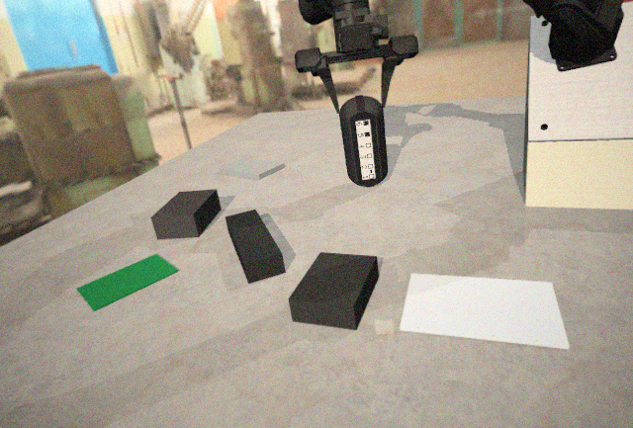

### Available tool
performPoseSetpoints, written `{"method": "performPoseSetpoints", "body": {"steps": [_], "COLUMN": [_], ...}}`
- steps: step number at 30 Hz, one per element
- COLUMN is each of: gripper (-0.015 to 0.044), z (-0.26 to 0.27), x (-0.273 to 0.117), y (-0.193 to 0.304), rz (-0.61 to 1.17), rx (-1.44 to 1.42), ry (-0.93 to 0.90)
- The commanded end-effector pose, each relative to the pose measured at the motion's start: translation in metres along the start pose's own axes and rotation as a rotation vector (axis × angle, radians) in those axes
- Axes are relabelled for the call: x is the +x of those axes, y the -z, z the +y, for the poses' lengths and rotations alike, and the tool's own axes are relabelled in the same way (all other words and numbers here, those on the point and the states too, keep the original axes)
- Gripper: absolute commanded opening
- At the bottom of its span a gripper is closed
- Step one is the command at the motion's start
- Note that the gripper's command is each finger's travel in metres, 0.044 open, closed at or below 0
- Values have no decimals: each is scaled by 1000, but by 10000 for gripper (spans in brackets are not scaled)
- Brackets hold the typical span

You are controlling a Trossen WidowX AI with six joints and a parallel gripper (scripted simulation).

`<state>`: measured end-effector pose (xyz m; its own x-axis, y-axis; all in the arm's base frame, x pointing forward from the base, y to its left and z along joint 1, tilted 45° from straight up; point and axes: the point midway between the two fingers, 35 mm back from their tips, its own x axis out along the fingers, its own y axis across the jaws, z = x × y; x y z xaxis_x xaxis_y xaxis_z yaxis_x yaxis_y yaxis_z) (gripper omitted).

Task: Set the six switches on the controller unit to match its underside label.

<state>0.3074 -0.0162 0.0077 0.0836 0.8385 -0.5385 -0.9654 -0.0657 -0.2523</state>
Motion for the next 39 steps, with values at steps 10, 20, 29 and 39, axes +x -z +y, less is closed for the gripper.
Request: {"method": "performPoseSetpoints", "body": {"steps": [10,20,29,39], "gripper": [336,336,336,336], "z": [-1,-1,-1,-1], "x": [-1,-3,-4,-5], "y": [13,21,27,35], "rz": [37,60,81,105], "rx": [-8,-8,-9,-9], "ry": [-3,-3,-3,-3]}}
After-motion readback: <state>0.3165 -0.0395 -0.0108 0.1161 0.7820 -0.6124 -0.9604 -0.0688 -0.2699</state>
